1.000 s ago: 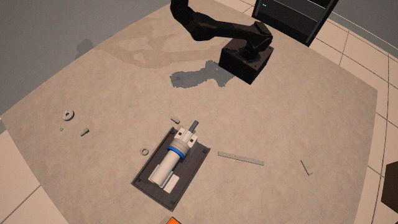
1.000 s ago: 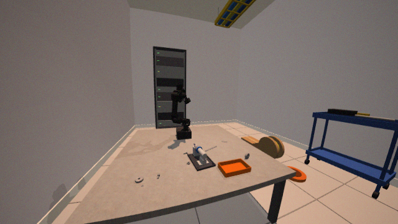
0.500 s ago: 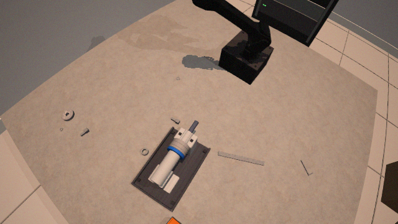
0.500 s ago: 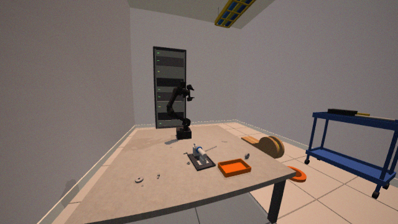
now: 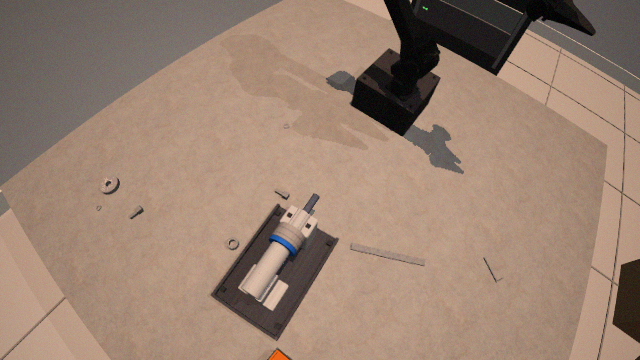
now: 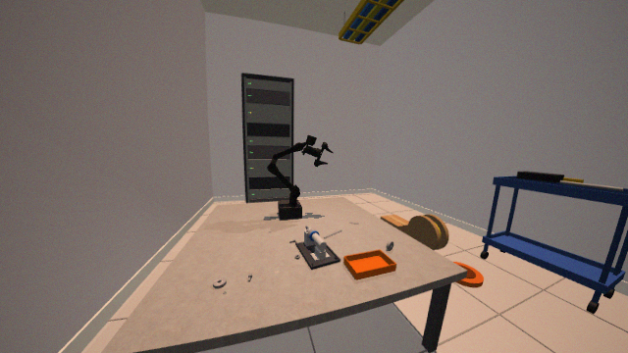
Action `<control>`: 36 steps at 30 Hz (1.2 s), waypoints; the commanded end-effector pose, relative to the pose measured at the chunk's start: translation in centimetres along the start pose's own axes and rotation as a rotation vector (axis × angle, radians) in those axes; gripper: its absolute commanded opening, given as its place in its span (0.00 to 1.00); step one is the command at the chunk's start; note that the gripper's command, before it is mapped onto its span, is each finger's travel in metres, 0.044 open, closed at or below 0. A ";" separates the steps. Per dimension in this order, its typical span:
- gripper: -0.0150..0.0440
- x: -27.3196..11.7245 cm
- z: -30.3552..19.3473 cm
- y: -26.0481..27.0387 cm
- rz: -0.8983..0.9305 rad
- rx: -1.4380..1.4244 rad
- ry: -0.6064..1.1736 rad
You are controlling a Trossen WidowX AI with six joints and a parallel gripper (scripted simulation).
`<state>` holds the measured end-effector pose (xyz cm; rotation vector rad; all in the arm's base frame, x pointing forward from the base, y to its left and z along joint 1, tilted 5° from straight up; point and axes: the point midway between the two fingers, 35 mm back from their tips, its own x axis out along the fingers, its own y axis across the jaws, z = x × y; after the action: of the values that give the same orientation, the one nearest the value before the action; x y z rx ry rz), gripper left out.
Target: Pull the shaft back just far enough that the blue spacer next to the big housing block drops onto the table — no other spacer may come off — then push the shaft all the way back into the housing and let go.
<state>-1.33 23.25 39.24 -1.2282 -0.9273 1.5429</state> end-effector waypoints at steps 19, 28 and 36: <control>1.00 5.6 -24.6 7.9 -0.099 0.753 0.637; 1.00 1.7 -33.0 14.0 -0.263 1.127 0.861; 1.00 -5.3 -39.9 23.0 -0.596 1.544 1.065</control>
<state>31.98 16.08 14.24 -0.4949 0.4875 0.6623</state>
